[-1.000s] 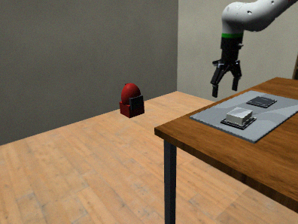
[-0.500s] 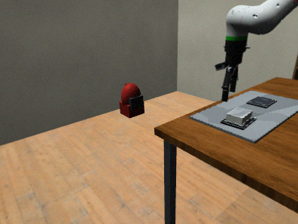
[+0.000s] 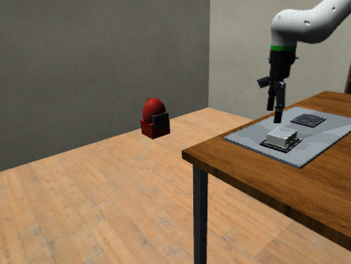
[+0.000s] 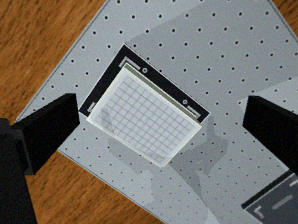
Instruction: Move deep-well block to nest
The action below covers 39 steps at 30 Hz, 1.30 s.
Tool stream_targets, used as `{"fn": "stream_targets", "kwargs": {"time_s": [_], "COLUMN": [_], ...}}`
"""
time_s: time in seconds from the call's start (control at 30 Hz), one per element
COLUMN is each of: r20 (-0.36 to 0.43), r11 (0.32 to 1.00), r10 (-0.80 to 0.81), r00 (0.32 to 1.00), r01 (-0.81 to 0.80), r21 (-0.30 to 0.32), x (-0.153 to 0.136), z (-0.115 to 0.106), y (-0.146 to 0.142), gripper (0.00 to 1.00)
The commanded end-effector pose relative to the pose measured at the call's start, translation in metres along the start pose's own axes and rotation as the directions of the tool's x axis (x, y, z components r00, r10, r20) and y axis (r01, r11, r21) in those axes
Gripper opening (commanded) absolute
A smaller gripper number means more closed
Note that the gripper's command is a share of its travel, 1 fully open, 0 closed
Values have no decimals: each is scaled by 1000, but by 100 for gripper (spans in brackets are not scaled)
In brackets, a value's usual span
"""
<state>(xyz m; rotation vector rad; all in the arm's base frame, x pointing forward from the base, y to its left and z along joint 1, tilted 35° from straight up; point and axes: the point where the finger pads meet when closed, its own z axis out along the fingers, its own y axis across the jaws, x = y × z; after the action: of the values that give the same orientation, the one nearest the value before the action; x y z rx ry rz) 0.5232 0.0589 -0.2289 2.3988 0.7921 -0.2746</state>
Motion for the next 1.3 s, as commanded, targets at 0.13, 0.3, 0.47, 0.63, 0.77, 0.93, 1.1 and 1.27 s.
{"fn": "stream_targets", "kwargs": {"time_s": [0.13,0.3,0.47,0.63,0.77,0.93,1.1,1.27], "r20": [-2,-6,-10,-17,-23,-29,-29,-29], "r11": [969,915,870,776,685,607,607,607], "r10": [-246,-404,-493,-630,-727,-794,-794,-794], "r00": [969,915,870,776,686,607,607,607], "r01": [246,404,493,630,728,794,794,794], "r21": [15,20,23,26,28,28,28,28], "x": [-11,-20,-28,-34,-38,-43,-43,-43], "z": [6,11,15,18,20,23,23,23], "y": [-3,-6,-9,-10,-12,-13,-13,-13], "gripper": [100,100,100,100,100,100,100,100]}}
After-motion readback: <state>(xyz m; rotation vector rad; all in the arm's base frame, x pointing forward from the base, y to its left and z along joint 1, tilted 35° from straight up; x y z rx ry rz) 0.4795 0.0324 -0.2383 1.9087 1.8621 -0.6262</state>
